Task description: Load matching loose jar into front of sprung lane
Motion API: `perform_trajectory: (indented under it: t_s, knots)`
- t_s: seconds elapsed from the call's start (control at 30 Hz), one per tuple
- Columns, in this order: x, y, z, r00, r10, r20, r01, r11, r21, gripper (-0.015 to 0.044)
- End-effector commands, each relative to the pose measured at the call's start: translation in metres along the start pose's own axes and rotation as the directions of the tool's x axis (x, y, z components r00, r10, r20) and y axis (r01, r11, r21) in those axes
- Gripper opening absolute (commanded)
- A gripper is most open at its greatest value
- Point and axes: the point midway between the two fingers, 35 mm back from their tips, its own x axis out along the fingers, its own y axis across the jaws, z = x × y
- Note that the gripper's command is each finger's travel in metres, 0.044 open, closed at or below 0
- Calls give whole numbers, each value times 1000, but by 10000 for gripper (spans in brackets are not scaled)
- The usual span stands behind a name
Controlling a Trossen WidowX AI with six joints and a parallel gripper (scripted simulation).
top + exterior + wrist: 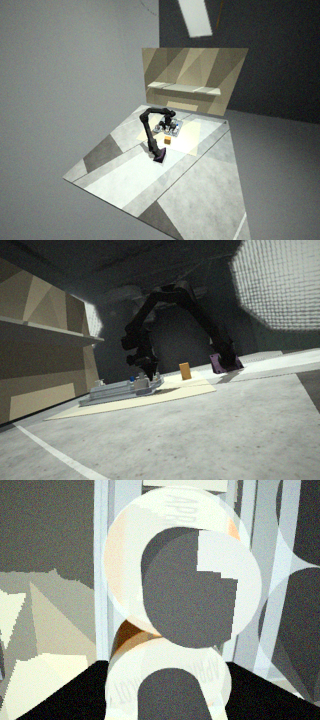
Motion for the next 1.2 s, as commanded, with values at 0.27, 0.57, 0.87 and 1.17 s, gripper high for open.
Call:
perform_trajectory:
  t_s: [0.27, 0.57, 0.87, 1.17]
  knots:
    - [0, 2, 0, 1000, 11, 11, -11, 1000, -10, 0]
    - [0, 0, -3, 1000, 11, 11, -11, 1000, -9, 0]
    - [0, 0, -2, 1000, 11, 11, -11, 1000, -9, 53]
    - [0, 0, -2, 1000, 11, 11, -11, 1000, -9, 289]
